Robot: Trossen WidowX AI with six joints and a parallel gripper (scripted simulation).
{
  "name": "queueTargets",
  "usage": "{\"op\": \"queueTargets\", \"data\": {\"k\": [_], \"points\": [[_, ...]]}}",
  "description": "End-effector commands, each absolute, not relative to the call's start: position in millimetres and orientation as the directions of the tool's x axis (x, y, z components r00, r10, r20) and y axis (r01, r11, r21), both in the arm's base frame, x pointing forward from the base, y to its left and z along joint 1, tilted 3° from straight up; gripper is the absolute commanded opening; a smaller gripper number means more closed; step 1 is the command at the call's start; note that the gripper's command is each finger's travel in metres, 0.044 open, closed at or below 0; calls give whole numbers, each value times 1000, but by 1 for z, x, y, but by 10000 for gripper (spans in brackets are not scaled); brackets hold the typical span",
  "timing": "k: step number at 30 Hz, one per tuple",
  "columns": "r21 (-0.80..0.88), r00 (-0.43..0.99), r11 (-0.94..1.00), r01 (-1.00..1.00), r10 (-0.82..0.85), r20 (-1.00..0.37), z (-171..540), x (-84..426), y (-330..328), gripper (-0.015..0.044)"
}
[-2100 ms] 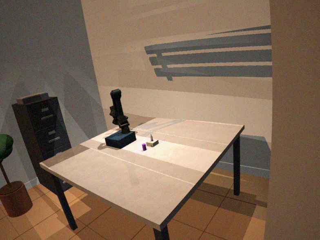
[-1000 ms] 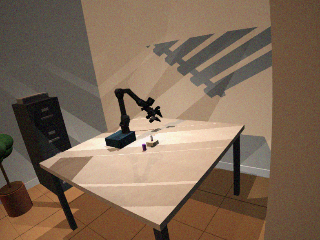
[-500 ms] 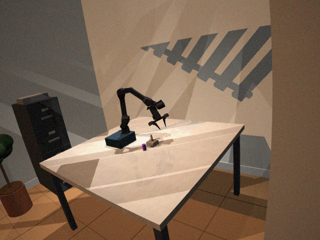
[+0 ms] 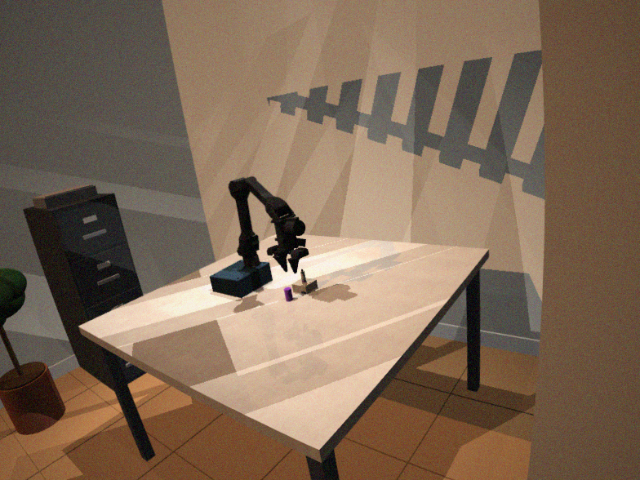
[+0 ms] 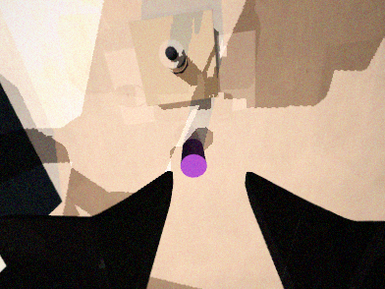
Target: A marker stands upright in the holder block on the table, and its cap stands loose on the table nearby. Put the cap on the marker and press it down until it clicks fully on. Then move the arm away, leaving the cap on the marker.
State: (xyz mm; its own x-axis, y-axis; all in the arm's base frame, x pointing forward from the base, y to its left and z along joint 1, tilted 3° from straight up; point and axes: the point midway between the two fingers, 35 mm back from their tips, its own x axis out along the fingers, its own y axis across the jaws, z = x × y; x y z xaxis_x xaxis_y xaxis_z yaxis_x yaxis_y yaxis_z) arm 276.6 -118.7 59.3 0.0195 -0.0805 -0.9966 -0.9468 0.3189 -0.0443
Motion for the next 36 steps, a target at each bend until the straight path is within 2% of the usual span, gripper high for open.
{"op": "queueTargets", "data": {"k": [1, 14, 36], "points": [[-3, -17, 446, -895, -41, -999, 66, 261, -142, 247], [0, -19, 454, -891, -38, -999, 18, 259, -144, 247], [0, -19, 454, -891, -38, -999, -15, 260, -145, 247]]}}
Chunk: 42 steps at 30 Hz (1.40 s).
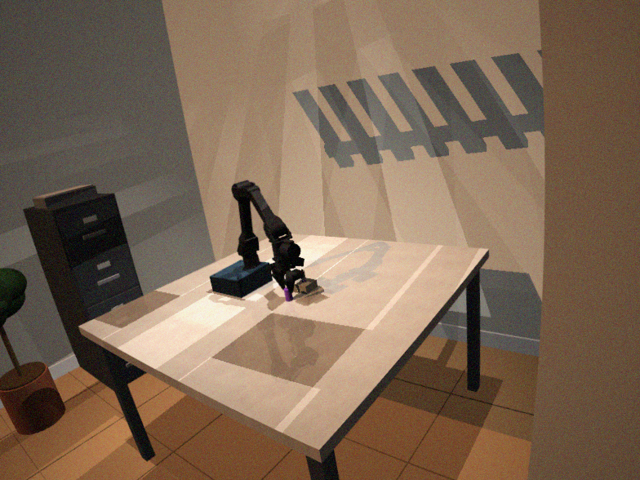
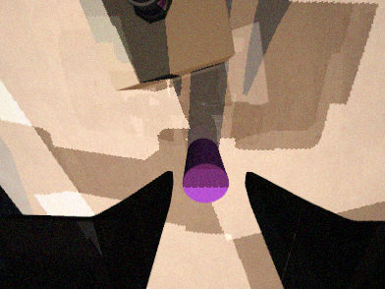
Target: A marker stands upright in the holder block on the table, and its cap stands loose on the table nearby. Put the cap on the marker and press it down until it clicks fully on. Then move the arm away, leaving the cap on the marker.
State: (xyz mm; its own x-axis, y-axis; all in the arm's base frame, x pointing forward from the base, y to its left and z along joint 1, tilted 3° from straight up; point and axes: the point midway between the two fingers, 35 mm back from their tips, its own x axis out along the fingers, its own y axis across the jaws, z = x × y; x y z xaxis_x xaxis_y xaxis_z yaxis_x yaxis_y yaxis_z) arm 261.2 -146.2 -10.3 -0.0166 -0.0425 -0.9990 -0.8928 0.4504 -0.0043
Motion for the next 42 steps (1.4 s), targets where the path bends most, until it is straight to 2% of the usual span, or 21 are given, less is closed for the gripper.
{"op": "queueTargets", "data": {"k": [1, 15, 19, 28, 31, 42], "points": [[0, -19, 454, -891, -38, -999, -17, 260, -145, 247], [0, -20, 454, -891, -38, -999, -36, 258, -145, 247], [0, -20, 454, -891, -38, -999, -36, 259, -145, 142], [0, -20, 454, -891, -38, -999, -36, 259, -145, 82], [0, -20, 454, -891, -38, -999, -32, 259, -145, 4], [-1, -18, 456, -890, -37, -999, 2, 261, -145, 0]]}}
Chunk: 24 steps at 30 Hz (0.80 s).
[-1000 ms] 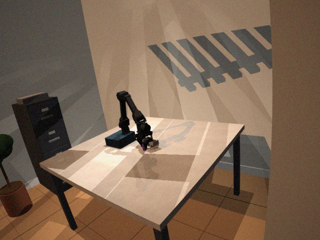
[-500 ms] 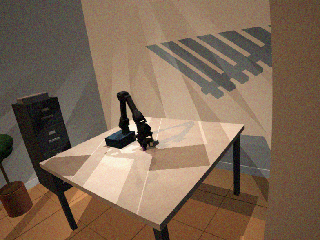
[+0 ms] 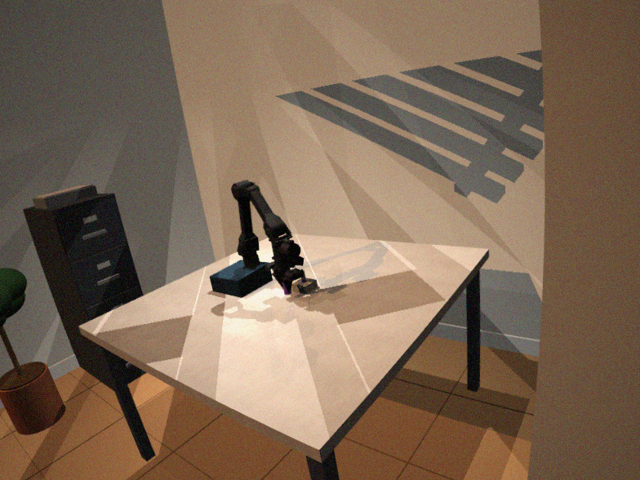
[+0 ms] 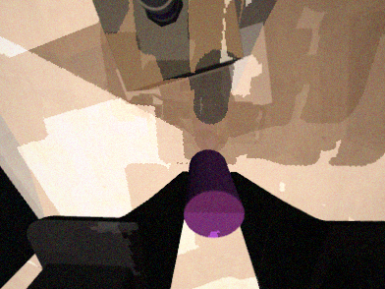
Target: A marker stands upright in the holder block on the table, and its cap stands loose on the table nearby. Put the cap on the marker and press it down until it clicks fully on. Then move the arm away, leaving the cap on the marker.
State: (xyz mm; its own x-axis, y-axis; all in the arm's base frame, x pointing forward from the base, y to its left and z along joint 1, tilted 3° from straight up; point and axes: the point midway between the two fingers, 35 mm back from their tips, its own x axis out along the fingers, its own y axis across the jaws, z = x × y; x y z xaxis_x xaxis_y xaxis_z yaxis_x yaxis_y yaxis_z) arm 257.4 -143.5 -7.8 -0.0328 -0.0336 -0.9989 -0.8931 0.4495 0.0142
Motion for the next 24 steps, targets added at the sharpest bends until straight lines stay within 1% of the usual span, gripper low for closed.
{"op": "queueTargets", "data": {"k": [1, 11, 24], "points": [[-1, -18, 456, -890, -37, -999, 5, 261, -144, 0], [0, -19, 454, -891, -38, -999, 25, 261, -141, 0], [0, -17, 454, -891, -34, -999, 42, 274, -102, 0]]}}
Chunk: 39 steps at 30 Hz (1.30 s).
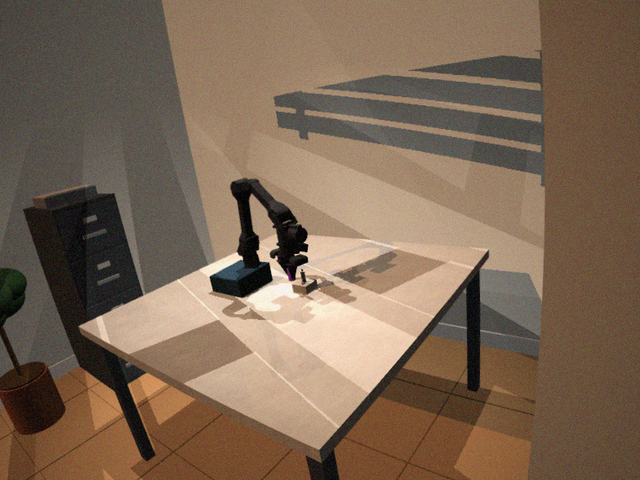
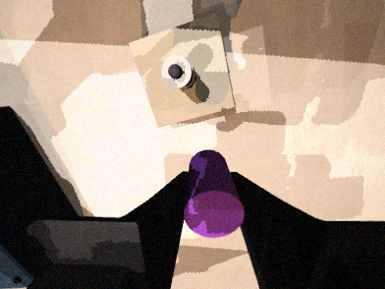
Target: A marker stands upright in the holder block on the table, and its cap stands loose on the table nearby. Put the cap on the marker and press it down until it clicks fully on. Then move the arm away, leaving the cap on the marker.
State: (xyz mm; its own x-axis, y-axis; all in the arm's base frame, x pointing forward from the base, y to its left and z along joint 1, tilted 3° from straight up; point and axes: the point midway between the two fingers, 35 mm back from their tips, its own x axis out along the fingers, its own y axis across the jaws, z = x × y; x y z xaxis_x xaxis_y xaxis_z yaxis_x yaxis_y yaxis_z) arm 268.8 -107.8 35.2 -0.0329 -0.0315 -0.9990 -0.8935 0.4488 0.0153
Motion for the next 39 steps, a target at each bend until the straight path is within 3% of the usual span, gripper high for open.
{"op": "queueTargets", "data": {"k": [1, 20, 39], "points": [[0, -17, 454, -891, -33, -999, 44, 275, -99, 0], [2, -17, 454, -891, -28, -999, 69, 280, -40, 0], [2, -17, 454, -891, -28, -999, 49, 281, -38, 0]]}}
